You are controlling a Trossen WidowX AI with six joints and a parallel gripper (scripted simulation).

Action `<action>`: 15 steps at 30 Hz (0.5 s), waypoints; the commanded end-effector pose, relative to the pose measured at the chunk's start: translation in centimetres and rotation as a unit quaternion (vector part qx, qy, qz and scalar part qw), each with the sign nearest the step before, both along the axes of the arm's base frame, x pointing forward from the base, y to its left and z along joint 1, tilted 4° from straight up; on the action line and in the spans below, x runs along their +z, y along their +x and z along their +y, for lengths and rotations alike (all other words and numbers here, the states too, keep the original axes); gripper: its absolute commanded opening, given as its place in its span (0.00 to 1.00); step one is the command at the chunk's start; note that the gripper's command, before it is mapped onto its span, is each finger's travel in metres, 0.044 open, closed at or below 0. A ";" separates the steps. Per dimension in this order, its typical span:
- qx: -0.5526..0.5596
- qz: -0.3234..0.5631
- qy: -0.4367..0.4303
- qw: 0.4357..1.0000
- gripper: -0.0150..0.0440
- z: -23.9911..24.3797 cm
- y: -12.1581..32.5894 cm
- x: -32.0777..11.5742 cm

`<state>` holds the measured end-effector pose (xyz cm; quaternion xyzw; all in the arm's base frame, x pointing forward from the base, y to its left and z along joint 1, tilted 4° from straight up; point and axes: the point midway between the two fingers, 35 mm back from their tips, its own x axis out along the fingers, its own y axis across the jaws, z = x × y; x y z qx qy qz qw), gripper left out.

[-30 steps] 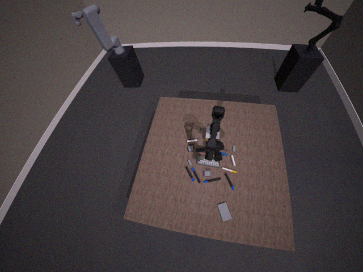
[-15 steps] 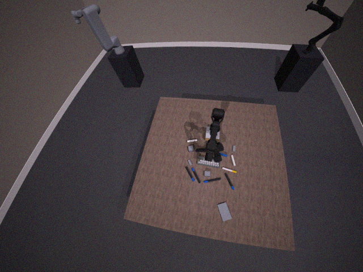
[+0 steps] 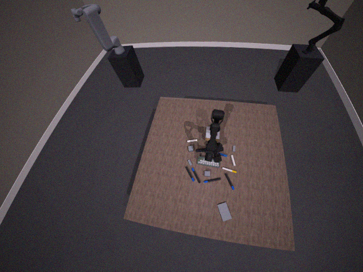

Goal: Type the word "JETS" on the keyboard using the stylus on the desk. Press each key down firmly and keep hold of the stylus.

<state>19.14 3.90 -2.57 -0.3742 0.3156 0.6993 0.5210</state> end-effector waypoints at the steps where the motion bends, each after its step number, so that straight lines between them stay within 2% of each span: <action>1: 0.000 -0.004 0.000 1.000 0.48 -0.1 0.4 2.0; 2: 0.001 -0.004 0.001 1.000 0.51 -0.1 0.4 3.1; 5: 0.001 -0.004 0.001 1.000 0.51 0.0 0.4 5.4; 11: 0.001 -0.004 0.001 1.000 0.51 0.0 0.4 5.6; 13: -0.004 0.013 -0.019 1.000 0.51 0.1 0.4 5.1; 15: -0.016 0.055 -0.078 0.995 0.51 0.6 0.2 4.7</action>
